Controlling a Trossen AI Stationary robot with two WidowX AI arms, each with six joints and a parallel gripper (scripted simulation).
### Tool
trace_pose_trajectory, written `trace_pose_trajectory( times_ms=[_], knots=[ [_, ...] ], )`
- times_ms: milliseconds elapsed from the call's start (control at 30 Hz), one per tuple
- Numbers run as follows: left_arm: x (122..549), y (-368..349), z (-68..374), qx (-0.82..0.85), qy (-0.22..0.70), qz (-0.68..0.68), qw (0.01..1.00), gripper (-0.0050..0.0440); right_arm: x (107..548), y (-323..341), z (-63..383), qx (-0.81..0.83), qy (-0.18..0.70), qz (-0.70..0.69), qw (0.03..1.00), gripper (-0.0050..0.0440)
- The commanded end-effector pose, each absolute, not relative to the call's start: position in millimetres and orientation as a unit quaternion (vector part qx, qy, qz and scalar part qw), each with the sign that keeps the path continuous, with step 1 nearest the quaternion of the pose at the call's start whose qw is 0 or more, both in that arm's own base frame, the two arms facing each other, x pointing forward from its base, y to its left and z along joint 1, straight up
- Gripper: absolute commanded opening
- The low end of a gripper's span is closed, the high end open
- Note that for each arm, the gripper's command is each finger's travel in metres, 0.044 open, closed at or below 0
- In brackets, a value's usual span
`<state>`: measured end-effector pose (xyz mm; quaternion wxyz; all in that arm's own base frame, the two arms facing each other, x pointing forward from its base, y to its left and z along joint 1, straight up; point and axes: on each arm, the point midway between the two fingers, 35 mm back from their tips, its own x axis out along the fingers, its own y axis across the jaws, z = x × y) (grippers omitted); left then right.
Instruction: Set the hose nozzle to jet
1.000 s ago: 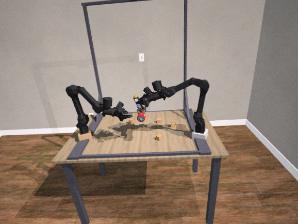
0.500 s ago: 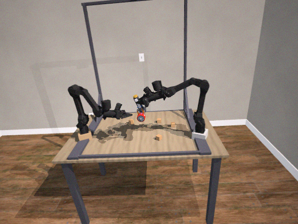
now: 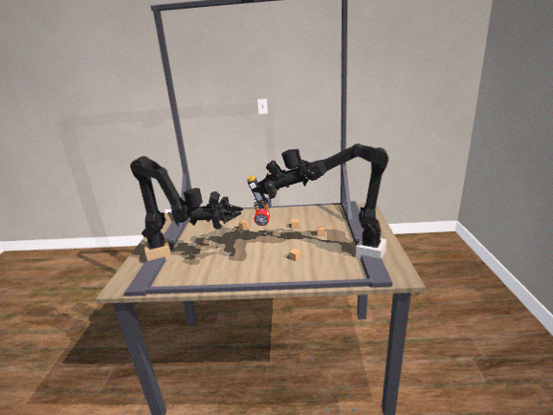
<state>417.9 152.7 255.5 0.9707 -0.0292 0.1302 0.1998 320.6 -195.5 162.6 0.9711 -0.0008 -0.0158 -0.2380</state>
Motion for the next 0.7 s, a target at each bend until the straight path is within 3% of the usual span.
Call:
trace_pose_trajectory(
  times_ms=[0, 667],
  knots=[
    [417.3, 152.3, 275.3, -0.023, 0.106, 0.199, 0.974, 0.0170, 320.7, -194.4, 166.5, 0.012, -0.040, -0.241, 0.970, 0.0173],
    [417.3, 152.3, 275.3, -0.023, 0.106, 0.199, 0.974, 0.0170, 320.5, -195.5, 170.4, -0.001, -0.034, -0.239, 0.971, 0.0173]
  ],
)
